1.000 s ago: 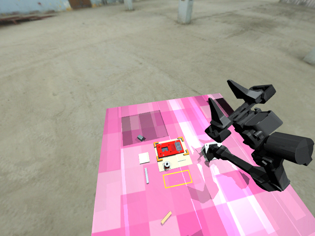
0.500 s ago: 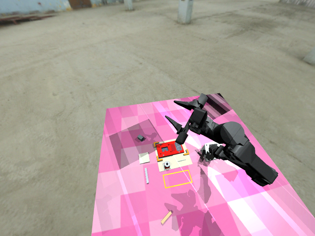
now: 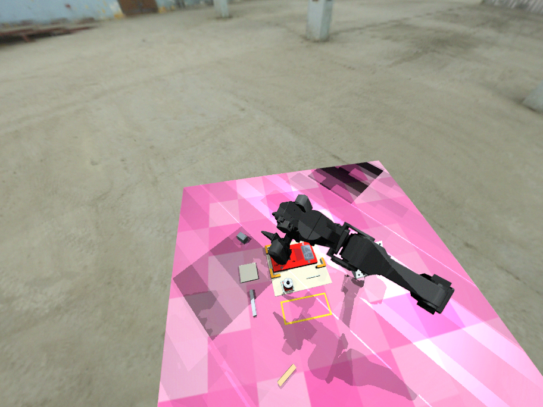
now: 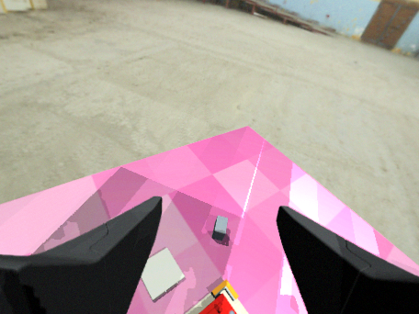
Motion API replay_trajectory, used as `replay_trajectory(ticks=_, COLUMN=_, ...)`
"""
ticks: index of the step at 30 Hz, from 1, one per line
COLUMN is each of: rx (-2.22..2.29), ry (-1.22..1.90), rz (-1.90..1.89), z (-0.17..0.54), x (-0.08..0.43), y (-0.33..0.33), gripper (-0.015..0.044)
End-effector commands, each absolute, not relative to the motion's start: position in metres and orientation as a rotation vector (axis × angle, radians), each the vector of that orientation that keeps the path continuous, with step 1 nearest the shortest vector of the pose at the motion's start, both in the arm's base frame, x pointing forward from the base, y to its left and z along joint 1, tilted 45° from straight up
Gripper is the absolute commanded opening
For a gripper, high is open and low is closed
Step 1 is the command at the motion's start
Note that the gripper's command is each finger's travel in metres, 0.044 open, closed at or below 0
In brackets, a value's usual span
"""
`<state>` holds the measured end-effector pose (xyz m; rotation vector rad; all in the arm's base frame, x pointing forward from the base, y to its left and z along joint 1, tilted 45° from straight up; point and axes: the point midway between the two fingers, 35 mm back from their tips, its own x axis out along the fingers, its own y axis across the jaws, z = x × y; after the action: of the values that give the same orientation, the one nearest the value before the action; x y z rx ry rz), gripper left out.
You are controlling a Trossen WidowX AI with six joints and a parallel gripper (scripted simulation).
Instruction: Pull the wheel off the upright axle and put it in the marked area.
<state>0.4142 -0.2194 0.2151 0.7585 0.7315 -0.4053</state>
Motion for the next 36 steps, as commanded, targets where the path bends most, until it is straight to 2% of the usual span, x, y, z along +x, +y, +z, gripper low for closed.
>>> replay_trajectory(ticks=1, rx=0.930, ry=0.883, rz=-0.377, z=0.179, x=0.418, y=-0.184, gripper=0.0300)
replay_trajectory(ticks=14, rx=1.371, ry=1.365, rz=-0.437, z=0.100, x=0.400, y=-0.080, gripper=0.0300)
replay_trajectory(ticks=24, rx=1.664, ry=1.793, rz=-0.693, z=0.065, x=0.366, y=-0.001, gripper=0.0300)
replay_trajectory(ticks=36, rx=1.679, ry=1.819, rz=-0.717, z=0.064, x=0.363, y=0.004, gripper=0.0300)
